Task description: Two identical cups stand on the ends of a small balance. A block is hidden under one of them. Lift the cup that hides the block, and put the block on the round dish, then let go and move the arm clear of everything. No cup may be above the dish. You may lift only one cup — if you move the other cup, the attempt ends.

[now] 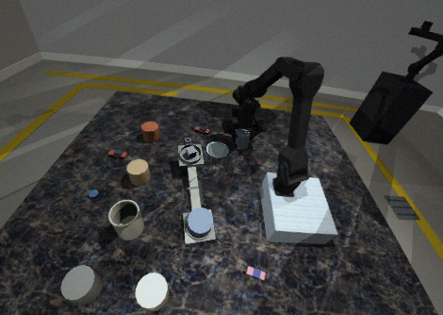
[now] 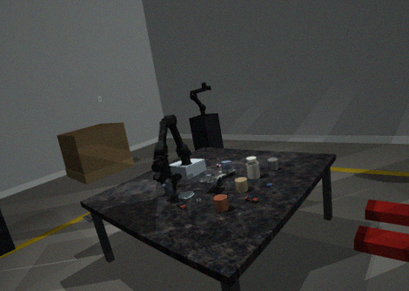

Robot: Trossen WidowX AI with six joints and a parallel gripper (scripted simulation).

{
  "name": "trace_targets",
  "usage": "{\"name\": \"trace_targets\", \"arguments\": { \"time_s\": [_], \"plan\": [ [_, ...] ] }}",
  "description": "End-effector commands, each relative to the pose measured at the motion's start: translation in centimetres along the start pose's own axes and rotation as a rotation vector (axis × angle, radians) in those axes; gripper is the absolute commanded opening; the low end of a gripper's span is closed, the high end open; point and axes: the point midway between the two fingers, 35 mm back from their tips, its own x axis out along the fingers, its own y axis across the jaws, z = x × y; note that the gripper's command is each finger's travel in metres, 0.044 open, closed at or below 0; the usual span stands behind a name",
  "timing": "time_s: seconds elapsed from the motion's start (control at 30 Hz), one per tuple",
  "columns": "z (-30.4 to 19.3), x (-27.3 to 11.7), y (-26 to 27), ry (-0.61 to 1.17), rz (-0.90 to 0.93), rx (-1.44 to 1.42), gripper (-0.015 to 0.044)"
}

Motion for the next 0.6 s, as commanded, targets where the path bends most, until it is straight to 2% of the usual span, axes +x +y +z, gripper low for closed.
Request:
{"name": "trace_targets", "arguments": {
  "time_s": [0.0,0.37,0.57],
  "plan": [
    [0.4,0.2,0.0,-0.015,0.000,-0.002,0.0000],
    [0.4,2.0,0.0,-0.015,0.000,-0.002,0.0000],
    [0.2,1.4,0.0,-0.008,0.001,0.000,0.0158]
  ]
}}
